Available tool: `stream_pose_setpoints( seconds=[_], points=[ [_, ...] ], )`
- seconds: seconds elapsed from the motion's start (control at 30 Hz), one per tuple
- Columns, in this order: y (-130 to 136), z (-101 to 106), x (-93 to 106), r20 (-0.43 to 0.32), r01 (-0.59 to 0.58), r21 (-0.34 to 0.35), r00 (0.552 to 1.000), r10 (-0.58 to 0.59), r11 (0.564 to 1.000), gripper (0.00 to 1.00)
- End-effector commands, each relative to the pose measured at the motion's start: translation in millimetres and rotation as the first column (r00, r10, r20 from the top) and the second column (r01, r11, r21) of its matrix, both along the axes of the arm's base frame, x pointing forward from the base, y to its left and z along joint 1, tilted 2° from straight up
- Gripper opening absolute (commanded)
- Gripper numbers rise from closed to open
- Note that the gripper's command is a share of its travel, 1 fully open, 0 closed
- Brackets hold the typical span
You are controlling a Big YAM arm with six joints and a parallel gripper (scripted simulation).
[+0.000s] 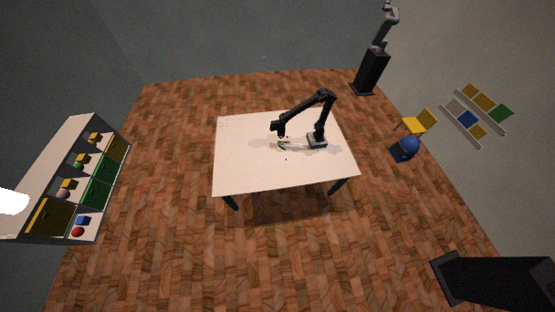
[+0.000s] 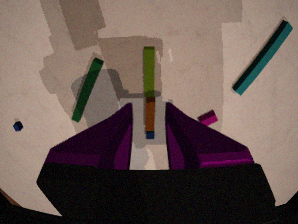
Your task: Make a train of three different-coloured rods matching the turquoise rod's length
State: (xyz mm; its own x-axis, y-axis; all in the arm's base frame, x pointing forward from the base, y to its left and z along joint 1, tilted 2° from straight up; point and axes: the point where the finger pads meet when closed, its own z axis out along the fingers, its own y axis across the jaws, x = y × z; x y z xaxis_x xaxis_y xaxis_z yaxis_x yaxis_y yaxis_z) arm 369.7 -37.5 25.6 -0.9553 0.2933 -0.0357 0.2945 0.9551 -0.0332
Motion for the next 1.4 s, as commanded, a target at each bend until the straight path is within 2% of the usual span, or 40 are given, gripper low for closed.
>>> stream_pose_setpoints(
  seconds=[0.0, 0.1, 1.37],
  points=[
    [-3.0, -2.4, 10.8, 0.014, 0.014, -0.002, 1.000, -0.014, 1.000, 0.23],
    [-2.7, -9.9, 2.8, -0.002, 0.014, -0.001, 1.000, -0.014, 1.000, 0.23],
    [-6.0, -54.3, 2.3, -0.004, 0.006, -0.001, 1.000, -0.006, 1.000, 0.23]
  ],
)
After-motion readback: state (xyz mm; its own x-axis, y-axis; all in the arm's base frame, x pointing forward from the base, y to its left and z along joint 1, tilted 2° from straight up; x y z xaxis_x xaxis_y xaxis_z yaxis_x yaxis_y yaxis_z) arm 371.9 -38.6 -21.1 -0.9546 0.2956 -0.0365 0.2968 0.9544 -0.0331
